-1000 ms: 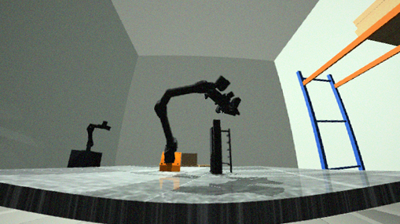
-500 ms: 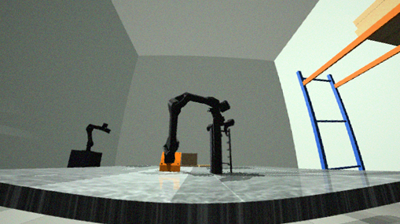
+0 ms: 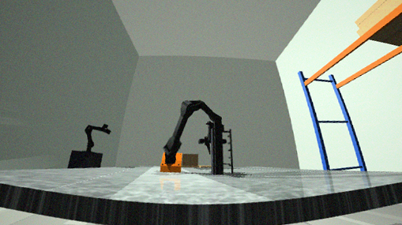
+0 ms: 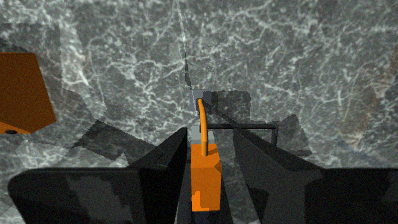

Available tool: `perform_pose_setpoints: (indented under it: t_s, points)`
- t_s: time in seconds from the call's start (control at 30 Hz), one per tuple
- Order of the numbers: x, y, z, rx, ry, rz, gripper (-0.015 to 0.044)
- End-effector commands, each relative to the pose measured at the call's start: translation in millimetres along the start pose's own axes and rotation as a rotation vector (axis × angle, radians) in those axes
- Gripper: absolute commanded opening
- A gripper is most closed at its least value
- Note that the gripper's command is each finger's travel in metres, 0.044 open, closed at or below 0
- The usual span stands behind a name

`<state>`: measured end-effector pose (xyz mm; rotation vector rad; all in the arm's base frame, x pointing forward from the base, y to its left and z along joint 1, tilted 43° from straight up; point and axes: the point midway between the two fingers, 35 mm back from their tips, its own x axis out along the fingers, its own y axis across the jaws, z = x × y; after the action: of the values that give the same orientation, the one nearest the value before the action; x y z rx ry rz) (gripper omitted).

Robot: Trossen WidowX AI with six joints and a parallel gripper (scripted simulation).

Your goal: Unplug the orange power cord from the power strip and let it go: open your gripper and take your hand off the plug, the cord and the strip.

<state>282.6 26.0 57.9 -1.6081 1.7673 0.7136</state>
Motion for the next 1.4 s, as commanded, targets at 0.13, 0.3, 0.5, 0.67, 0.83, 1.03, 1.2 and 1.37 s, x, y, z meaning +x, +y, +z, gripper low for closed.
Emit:
perform_pose_setpoints:
  t_s: [0.13,0.3,0.5,0.67,0.83,1.03,1.2,1.37]
  points:
    - [2,2,-1,-0.036,0.03,0.007,0.016]
    - [2,2,-5,-0.036,0.03,0.007,0.016]
    - [1,1,-15,-0.036,0.03,0.007,0.016]
    - [1,1,-23,-0.036,0.03,0.007,0.016]
    - [1,1,-31,-0.036,0.031,0.007,0.016]
    - [1,1,-40,-0.036,0.032,0.007,0.016]
    - [1,1,-42,-0.036,0.032,0.007,0.016]
    - [7,1,-42,-0.036,0.032,0.007,0.016]
